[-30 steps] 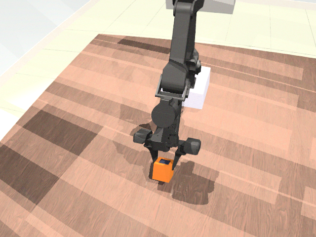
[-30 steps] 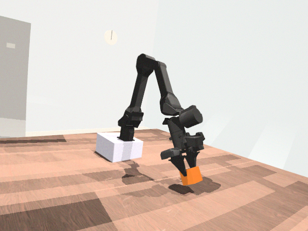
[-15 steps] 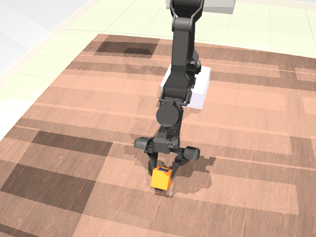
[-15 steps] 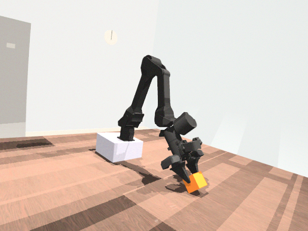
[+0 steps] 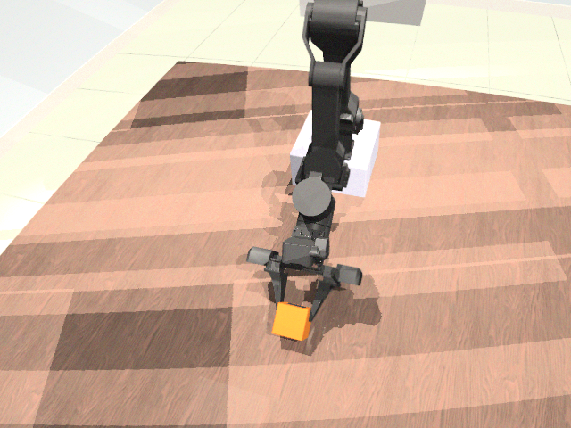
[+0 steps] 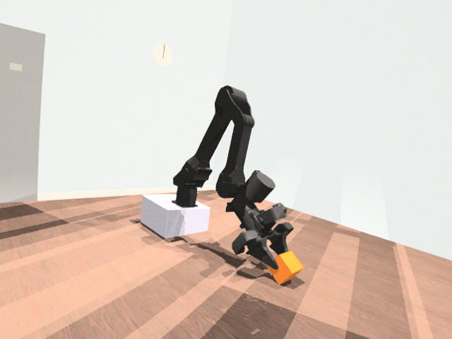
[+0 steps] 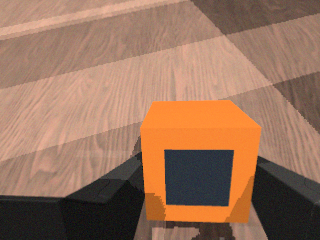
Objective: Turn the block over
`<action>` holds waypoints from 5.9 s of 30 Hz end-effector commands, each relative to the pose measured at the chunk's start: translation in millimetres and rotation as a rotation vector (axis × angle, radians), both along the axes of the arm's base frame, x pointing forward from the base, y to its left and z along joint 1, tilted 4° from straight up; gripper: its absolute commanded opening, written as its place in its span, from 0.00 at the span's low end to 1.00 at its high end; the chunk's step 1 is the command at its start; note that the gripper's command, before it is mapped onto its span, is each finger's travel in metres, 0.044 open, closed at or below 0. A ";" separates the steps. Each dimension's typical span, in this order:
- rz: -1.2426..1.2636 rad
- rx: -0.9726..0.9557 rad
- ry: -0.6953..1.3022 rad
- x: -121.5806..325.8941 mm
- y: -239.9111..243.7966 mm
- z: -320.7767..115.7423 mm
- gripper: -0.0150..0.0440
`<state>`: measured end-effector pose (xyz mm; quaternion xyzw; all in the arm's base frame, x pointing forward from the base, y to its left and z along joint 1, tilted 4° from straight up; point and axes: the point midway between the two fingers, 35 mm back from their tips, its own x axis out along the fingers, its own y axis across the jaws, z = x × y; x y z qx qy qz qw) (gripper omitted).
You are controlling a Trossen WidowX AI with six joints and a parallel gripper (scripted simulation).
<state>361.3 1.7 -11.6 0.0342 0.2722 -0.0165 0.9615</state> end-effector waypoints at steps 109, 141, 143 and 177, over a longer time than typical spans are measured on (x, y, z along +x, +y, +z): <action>0.033 0.036 0.700 -11.2 -5.2 84.1 1.00; 0.049 0.054 0.957 4.6 -3.3 33.8 1.00; 0.049 0.054 0.957 4.8 -3.2 30.6 1.00; 0.049 0.054 0.957 5.4 -1.9 10.5 0.54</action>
